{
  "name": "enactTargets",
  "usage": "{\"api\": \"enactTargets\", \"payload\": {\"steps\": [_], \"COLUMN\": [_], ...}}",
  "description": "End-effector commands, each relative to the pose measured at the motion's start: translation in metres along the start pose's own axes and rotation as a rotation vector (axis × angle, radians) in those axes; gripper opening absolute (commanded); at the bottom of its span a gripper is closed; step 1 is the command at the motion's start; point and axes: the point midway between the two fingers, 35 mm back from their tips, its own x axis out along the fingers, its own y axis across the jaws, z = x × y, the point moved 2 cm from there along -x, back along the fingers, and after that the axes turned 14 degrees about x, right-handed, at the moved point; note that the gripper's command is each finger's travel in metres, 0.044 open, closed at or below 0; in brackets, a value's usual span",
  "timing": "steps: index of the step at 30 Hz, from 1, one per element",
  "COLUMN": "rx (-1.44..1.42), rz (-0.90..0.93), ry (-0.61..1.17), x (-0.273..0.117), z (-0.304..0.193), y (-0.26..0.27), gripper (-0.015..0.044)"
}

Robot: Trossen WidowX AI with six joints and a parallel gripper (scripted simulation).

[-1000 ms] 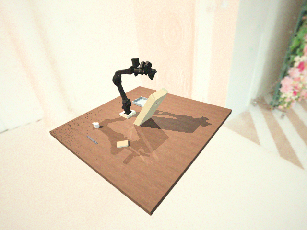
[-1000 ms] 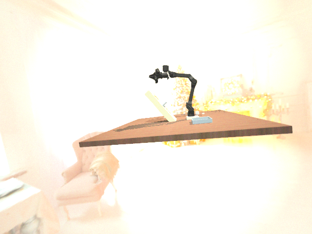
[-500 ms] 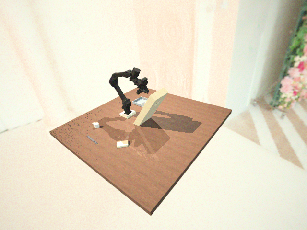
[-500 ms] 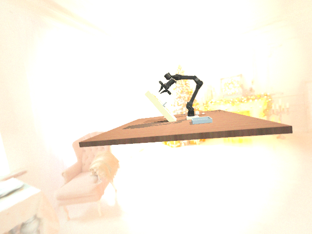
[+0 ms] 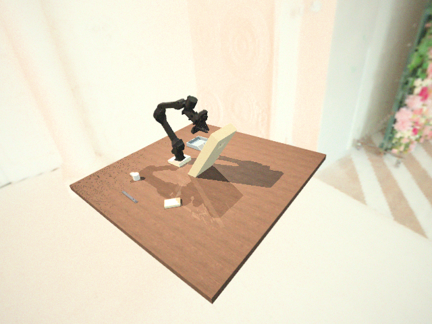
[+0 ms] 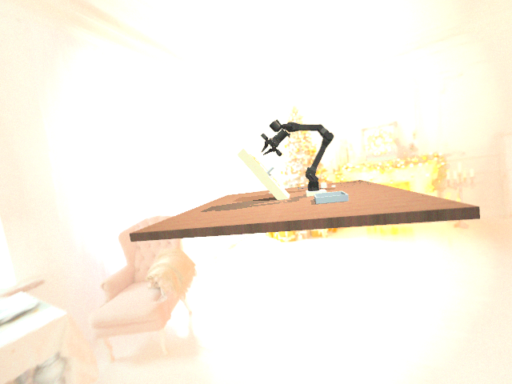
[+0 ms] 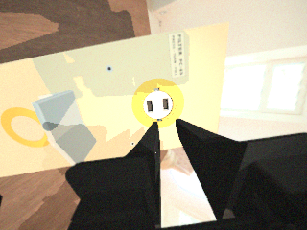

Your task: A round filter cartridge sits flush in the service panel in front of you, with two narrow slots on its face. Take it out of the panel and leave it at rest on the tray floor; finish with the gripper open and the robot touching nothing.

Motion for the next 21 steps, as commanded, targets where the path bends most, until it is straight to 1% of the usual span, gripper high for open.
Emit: {"api": "enactTargets", "payload": {"steps": [1,21], "rx": [-0.004,-0.004], "rz": [0.005,0.002], "ry": [0.006,0.005], "x": [0.007,0.039], "z": [-0.001,-0.001], "y": [0.001,0.001], "gripper": [0.0090,0.0090]}}
